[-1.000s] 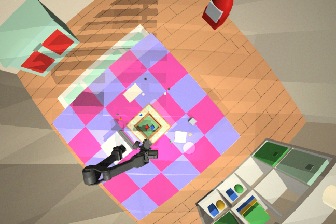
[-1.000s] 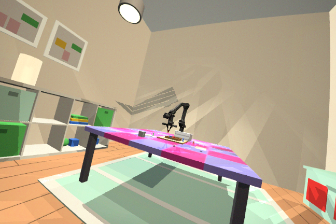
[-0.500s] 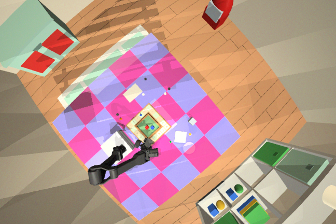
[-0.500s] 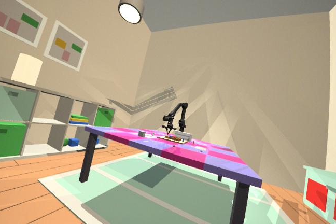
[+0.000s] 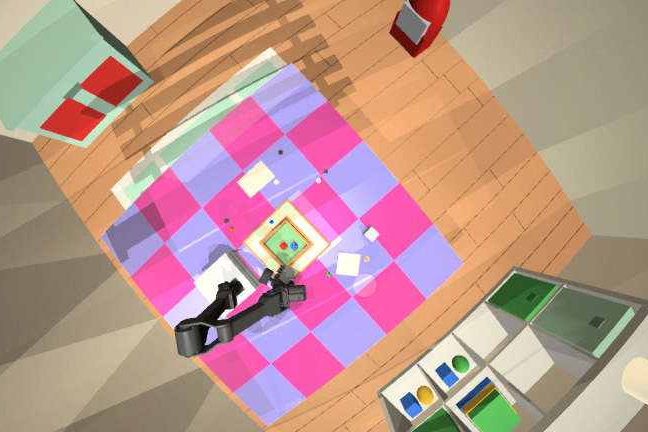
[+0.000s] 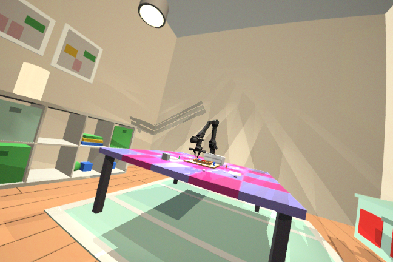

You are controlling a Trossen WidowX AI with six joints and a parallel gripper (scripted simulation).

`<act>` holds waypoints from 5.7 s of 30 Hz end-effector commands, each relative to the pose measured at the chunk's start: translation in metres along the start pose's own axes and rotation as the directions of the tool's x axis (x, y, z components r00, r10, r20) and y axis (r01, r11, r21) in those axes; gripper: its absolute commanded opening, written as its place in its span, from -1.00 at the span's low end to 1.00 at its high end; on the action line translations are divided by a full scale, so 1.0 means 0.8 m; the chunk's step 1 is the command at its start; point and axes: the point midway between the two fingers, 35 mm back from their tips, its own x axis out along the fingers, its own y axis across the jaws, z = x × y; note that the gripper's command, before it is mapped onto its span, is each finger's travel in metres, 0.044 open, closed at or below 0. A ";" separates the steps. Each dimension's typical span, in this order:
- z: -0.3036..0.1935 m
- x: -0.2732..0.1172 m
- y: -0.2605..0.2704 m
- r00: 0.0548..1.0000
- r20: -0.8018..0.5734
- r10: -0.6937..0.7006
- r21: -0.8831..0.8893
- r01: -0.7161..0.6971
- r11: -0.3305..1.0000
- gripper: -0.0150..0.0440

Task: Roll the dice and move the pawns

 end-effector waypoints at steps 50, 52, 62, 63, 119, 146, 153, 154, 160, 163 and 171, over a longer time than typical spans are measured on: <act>0.248 -0.072 0.220 1.000 0.015 0.021 0.295 -0.024 0.955 0.19; 0.249 -0.072 0.221 1.000 0.015 0.021 0.295 -0.024 0.955 0.19; 0.249 -0.052 0.221 1.000 0.015 0.021 0.295 -0.024 0.955 0.19; 0.250 -0.050 0.221 1.000 0.014 0.021 0.294 -0.024 0.955 0.19; 0.245 -0.145 0.213 1.000 0.015 0.020 0.295 -0.023 0.955 -0.49; 0.158 -0.120 0.178 1.000 0.008 0.016 0.295 -0.018 0.955 -0.49; 0.127 -0.102 0.171 1.000 0.005 0.016 0.296 -0.017 0.955 -0.49; 0.122 -0.100 0.170 1.000 0.005 0.016 0.296 -0.016 0.955 -0.49; 0.094 -0.084 0.166 1.000 0.003 0.015 0.296 -0.016 0.955 -0.49; 0.080 -0.076 0.165 1.000 0.002 0.015 0.296 -0.015 0.955 -0.49; 0.054 -0.060 0.164 1.000 -0.001 0.015 0.296 -0.015 0.955 -0.49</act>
